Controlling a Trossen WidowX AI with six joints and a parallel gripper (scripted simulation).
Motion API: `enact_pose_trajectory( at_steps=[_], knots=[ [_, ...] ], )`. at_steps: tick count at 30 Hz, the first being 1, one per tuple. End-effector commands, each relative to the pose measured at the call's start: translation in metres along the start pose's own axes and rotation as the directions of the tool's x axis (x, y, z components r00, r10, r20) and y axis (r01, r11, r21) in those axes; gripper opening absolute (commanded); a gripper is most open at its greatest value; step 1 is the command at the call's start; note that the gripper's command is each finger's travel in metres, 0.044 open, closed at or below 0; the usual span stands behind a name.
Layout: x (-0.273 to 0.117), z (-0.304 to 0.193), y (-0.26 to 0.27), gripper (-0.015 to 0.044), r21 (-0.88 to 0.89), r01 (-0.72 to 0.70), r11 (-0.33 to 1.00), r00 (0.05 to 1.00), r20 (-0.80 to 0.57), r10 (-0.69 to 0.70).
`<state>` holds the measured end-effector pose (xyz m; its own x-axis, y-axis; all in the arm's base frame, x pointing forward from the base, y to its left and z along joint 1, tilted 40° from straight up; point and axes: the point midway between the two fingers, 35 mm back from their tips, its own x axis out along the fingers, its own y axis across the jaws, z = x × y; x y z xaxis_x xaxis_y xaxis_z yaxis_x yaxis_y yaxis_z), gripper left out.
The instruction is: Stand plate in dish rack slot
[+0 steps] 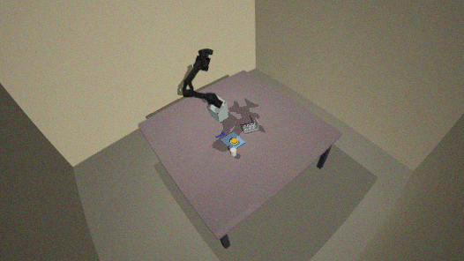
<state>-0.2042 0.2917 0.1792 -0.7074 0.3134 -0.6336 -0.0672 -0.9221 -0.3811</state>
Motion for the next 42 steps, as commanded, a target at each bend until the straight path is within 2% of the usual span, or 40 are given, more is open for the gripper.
enact_pose_trajectory(
  at_steps=[1,9,20,30,42],
  knots=[
    [0.000,-0.001,0.000,0.0400,0.002,0.001,1.000,1.000,-0.001,-0.001],
    [-0.011,-0.038,-0.021,0.0400,0.148,0.080,0.986,0.992,-0.105,-0.065],
    [-0.048,-0.117,-0.051,0.0400,0.365,0.283,0.887,0.933,-0.320,-0.166],
    [-0.092,-0.191,-0.061,0.0400,0.512,0.477,0.715,0.835,-0.518,-0.186],
    [-0.154,-0.274,-0.045,0.0400,0.591,0.682,0.431,0.693,-0.710,-0.123]
  ],
)
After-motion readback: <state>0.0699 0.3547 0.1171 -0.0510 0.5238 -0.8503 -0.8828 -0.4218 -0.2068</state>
